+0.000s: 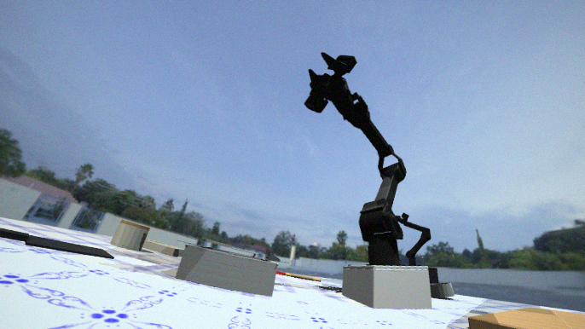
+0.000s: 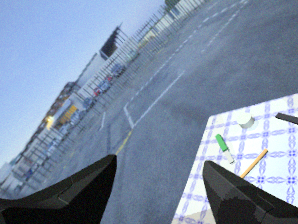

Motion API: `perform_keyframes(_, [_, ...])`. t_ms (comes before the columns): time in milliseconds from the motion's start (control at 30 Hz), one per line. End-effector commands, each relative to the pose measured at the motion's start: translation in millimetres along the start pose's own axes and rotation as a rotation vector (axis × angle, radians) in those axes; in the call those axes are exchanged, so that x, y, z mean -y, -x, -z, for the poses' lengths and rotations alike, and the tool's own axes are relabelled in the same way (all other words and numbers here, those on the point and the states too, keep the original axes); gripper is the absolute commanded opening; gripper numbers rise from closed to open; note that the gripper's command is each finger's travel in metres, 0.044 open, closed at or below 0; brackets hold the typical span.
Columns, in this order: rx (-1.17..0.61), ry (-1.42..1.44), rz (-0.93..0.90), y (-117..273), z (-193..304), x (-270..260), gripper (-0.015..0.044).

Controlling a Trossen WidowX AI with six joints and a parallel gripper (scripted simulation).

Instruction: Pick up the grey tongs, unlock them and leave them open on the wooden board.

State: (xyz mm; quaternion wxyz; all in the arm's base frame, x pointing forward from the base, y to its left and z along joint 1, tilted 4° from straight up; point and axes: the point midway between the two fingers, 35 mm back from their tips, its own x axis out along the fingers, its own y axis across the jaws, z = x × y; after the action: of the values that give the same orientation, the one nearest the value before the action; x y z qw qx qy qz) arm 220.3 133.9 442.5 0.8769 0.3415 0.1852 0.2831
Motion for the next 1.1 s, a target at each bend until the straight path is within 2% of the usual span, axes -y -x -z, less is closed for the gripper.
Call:
perform_keyframes(0, [0.002, 0.032, 0.170, -25, -2, 46, 0.0260])
perform_keyframes(233, [-0.070, 0.140, 0.531, -58, 3, 151, 0.0260])
perform_keyframes(400, [-0.204, 0.241, 0.817, -61, 16, 238, 0.0260])
perform_keyframes(633, [-0.513, 0.377, 1.172, -31, 47, 348, 0.0260])
perform_keyframes(867, [-0.952, 0.493, 1.411, 24, 86, 428, 0.0260])
perform_keyframes(1067, [-1.000, 0.502, 1.426, 30, 90, 434, 0.0260])
